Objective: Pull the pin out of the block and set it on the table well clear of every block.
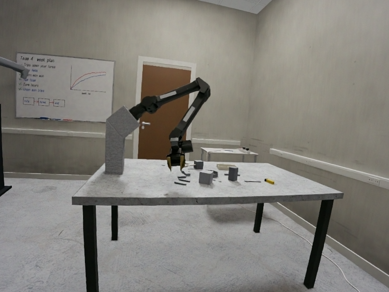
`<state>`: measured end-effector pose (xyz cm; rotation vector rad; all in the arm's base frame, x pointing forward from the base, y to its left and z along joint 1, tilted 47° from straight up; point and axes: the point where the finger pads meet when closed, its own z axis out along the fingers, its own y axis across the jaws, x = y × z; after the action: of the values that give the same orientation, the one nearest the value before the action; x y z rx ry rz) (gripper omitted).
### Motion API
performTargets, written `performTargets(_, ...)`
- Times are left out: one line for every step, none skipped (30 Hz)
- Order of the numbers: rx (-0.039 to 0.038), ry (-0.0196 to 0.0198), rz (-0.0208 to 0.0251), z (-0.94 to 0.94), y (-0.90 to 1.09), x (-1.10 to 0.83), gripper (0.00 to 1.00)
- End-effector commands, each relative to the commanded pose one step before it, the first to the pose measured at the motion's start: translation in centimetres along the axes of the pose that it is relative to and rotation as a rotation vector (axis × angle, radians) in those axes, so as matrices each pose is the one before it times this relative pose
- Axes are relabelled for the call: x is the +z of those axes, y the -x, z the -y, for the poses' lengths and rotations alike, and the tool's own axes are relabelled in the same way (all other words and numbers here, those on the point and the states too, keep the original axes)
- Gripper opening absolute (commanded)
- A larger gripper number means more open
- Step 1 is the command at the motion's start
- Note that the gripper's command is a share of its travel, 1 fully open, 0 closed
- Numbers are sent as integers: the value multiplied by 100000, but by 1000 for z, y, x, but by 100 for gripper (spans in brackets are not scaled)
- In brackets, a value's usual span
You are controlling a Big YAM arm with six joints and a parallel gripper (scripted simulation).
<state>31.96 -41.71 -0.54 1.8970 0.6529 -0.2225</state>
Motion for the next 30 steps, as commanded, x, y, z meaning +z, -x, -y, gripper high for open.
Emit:
performTargets(-14779,2583,-6907,-2352,-2794,-1675,51)
performTargets(-3751,868,-2307,-691,-832,-511,51)
performTargets(-3879,953,-2353,-734,-840,-532,51)
performTargets(-4001,1041,-2390,-778,-844,-552,51)
performTargets(-4116,1131,-2419,-821,-844,-572,51)
performTargets(-4223,1222,-2439,-863,-841,-590,51)
performTargets(-4323,1313,-2449,-904,-834,-608,51)
performTargets(-4415,1404,-2451,-944,-823,-625,51)
performTargets(-4498,1493,-2443,-982,-808,-641,51)
performTargets(-4572,1581,-2427,-1018,-791,-655,51)
performTargets(-4637,1666,-2402,-1051,-769,-669,51)
performTargets(0,0,0,0,0,0,51)
performTargets(0,0,0,0,0,0,51)
performTargets(-4693,1748,-2368,-1082,-745,-680,51)
performTargets(-4739,1825,-2326,-1109,-719,-691,51)
performTargets(-4775,1898,-2277,-1134,-689,-700,51)
performTargets(-4802,1965,-2220,-1155,-658,-707,51)
performTargets(-4818,2026,-2157,-1173,-625,-713,51)
performTargets(-4823,2081,-2089,-1187,-590,-717,51)
performTargets(-4819,2128,-2014,-1197,-555,-719,51)
performTargets(-4804,2168,-1936,-1203,-518,-720,51)
performTargets(-4778,2200,-1853,-1205,-481,-718,51)
performTargets(-4742,2223,-1768,-1203,-444,-715,51)
performTargets(-4696,2239,-1680,-1198,-407,-711,51)
performTargets(-4640,2246,-1591,-1189,-371,-704,51)
performTargets(-4573,2245,-1500,-1176,-335,-695,51)
performTargets(-4497,2235,-1410,-1159,-301,-685,51)
performTargets(-4411,2217,-1320,-1139,-267,-673,51)
performTargets(0,0,0,0,0,0,51)
performTargets(0,0,0,0,0,0,51)
